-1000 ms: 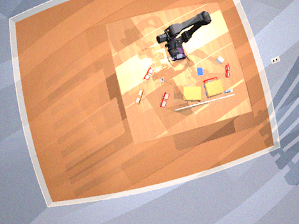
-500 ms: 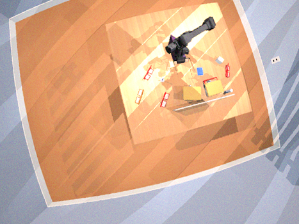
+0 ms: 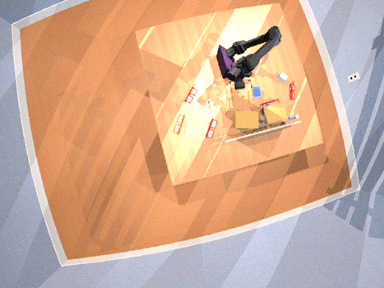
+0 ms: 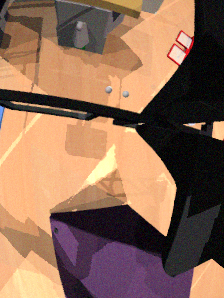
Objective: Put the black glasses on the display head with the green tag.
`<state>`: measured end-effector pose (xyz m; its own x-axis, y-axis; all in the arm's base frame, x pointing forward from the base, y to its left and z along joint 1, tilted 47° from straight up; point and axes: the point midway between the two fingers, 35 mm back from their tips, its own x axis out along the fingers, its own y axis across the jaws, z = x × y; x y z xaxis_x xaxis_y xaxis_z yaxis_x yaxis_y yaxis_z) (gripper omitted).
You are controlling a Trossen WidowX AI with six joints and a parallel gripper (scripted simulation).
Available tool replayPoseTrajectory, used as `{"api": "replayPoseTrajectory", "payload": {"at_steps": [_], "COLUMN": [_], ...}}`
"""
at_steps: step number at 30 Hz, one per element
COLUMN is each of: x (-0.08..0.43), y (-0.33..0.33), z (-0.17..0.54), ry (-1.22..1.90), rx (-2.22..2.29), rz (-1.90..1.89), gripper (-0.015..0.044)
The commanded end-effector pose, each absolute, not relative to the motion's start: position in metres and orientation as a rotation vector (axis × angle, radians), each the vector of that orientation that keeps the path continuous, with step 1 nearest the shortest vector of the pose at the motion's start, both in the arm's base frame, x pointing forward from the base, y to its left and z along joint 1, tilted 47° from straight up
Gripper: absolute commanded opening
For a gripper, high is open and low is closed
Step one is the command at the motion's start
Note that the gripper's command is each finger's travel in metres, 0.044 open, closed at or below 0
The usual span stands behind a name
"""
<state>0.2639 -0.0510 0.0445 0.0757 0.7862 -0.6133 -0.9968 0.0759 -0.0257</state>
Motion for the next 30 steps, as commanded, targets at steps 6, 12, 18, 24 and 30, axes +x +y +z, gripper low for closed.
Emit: {"api": "replayPoseTrajectory", "payload": {"at_steps": [6, 12, 18, 24, 30], "x": [0.269, 0.269, 0.267, 0.267, 0.265], "y": [-0.019, 0.006, 0.014, 0.022, 0.028], "z": [0.058, 0.067, 0.065, 0.058, 0.052], "ry": [0.619, 0.699, 0.727, 0.739, 0.72], "rx": [-0.504, -0.499, -0.507, -0.519, -0.506], "rz": [1.504, 1.553, 1.564, 1.562, 1.556], "gripper": [0.0, 0.0, 0.0, 0.0, 0.0]}}
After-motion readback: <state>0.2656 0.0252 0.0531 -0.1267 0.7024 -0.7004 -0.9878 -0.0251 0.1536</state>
